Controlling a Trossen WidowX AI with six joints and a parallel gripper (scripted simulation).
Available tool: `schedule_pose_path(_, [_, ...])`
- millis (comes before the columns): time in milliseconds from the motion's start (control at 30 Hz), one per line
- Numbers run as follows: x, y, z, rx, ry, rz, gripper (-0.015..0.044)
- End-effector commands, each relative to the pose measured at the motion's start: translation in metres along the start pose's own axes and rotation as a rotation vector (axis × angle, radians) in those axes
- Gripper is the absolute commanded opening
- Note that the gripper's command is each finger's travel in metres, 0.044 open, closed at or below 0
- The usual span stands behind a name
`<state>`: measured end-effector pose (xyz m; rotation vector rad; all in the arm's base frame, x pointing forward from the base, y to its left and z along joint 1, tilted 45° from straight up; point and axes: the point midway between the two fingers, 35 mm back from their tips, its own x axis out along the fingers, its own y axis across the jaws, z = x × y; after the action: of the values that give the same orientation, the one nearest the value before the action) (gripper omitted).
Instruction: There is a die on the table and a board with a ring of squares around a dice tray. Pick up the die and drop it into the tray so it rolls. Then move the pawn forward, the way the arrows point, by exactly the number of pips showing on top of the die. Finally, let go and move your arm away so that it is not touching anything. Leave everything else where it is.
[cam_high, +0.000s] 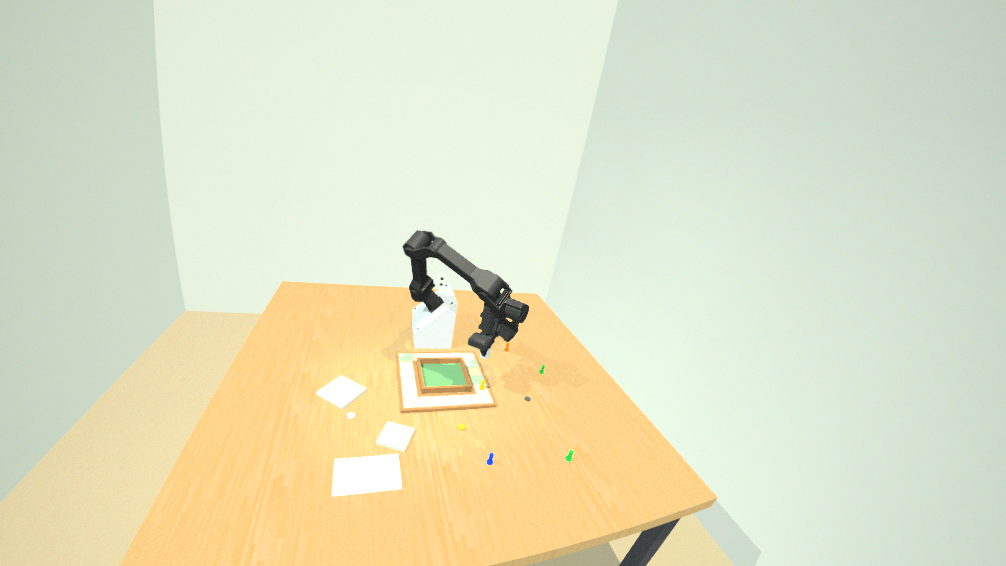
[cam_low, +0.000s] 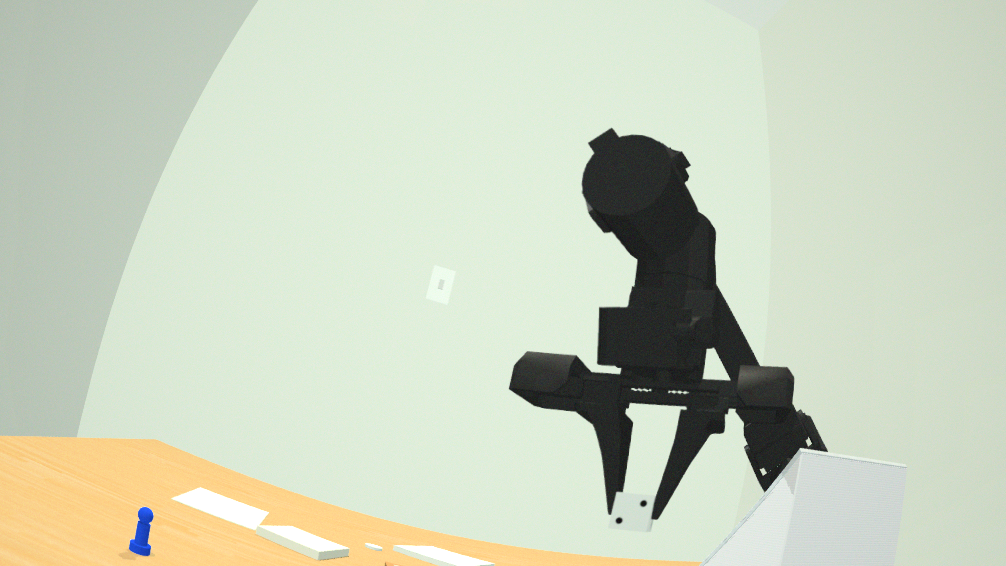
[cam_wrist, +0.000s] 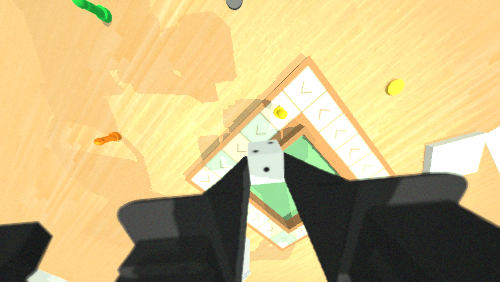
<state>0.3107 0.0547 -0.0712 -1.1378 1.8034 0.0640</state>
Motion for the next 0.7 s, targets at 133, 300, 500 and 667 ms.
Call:
schedule_pose_path(133, [0.005, -0.021, -0.029, -0.185, 0.0, -0.007, 0.0])
schedule_pose_path(300, [0.01, -0.032, -0.05, -0.308, 0.005, -0.009, 0.0])
schedule_pose_path(500, [0.017, -0.042, -0.074, -0.455, 0.014, -0.011, 0.0])
schedule_pose_path(667, [0.023, -0.049, -0.096, -0.577, 0.024, -0.011, 0.0])
